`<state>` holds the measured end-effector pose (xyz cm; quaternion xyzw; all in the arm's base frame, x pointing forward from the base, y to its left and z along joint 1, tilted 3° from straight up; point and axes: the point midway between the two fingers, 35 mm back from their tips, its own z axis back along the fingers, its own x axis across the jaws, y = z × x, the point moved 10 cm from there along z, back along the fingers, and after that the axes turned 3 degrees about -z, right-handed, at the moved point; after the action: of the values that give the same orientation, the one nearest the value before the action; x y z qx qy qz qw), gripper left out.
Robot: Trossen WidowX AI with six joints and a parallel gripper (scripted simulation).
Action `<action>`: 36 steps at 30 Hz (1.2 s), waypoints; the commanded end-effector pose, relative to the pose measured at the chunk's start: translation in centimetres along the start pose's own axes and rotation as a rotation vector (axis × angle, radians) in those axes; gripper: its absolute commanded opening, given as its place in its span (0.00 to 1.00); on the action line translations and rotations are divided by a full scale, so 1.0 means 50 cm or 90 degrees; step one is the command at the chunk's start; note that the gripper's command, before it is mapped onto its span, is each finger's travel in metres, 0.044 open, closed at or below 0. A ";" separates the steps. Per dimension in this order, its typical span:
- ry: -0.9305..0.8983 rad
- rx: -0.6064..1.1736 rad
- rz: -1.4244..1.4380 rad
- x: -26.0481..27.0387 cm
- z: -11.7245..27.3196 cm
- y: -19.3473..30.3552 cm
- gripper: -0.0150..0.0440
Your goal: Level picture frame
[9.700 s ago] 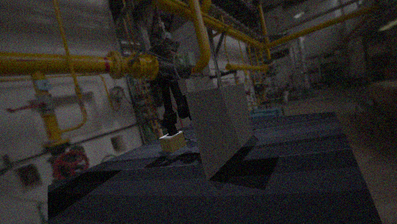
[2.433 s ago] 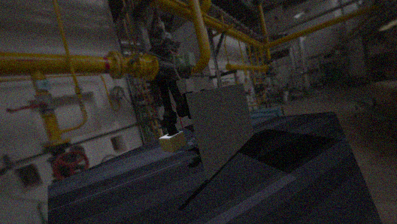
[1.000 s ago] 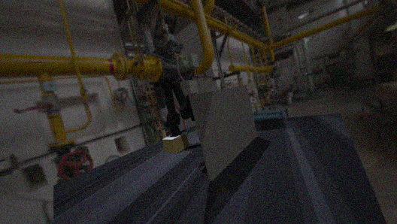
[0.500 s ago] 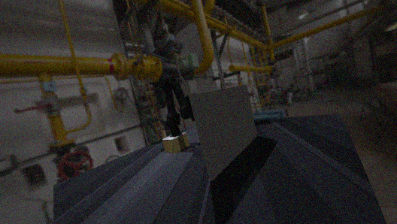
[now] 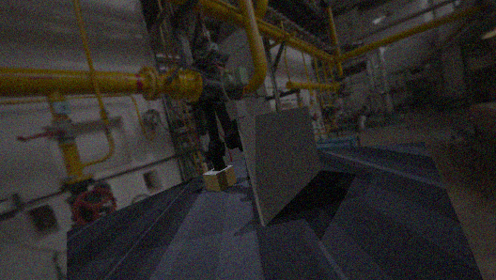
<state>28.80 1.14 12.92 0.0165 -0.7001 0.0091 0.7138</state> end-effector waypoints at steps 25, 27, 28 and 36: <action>0.021 -0.001 0.162 0.056 0.157 0.061 0.69; 0.025 0.001 0.174 0.067 0.173 0.071 0.69; 0.028 0.001 0.180 0.072 0.181 0.076 0.69; 0.043 0.005 0.232 0.097 0.258 0.097 0.69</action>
<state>18.45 5.06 17.39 -0.0880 -0.6747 0.1203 0.7229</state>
